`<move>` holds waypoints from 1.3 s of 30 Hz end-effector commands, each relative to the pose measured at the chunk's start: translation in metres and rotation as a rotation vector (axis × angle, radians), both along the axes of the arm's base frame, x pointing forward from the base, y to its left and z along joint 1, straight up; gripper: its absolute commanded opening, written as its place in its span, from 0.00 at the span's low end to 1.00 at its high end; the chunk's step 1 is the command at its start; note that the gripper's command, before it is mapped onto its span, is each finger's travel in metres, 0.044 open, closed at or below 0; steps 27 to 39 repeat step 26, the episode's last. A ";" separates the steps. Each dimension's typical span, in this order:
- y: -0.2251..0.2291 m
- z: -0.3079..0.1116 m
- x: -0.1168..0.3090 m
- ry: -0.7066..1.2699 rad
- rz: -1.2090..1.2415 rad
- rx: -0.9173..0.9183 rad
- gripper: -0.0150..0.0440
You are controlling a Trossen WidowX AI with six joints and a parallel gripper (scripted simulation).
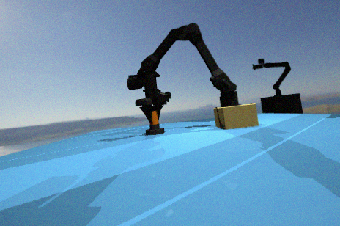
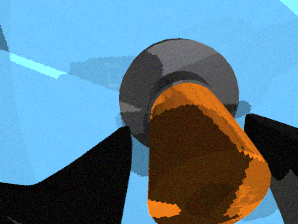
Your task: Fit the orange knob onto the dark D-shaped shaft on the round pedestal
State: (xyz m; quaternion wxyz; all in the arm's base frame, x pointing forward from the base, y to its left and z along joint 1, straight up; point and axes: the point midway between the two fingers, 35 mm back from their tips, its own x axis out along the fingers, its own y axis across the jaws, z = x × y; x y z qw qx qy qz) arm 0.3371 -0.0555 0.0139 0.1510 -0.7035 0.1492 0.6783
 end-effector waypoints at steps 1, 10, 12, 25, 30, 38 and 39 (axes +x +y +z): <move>0.000 0.000 0.000 -0.001 0.000 0.000 0.92; 0.000 0.012 0.001 -0.001 0.000 0.000 1.00; 0.000 0.047 0.003 -0.001 0.000 0.000 1.00; 0.000 0.095 0.002 -0.001 0.000 0.000 1.00; 0.000 0.095 0.002 -0.001 0.000 0.000 1.00; 0.000 0.095 0.002 -0.001 0.000 0.000 1.00; 0.000 0.095 0.002 -0.001 0.000 0.000 1.00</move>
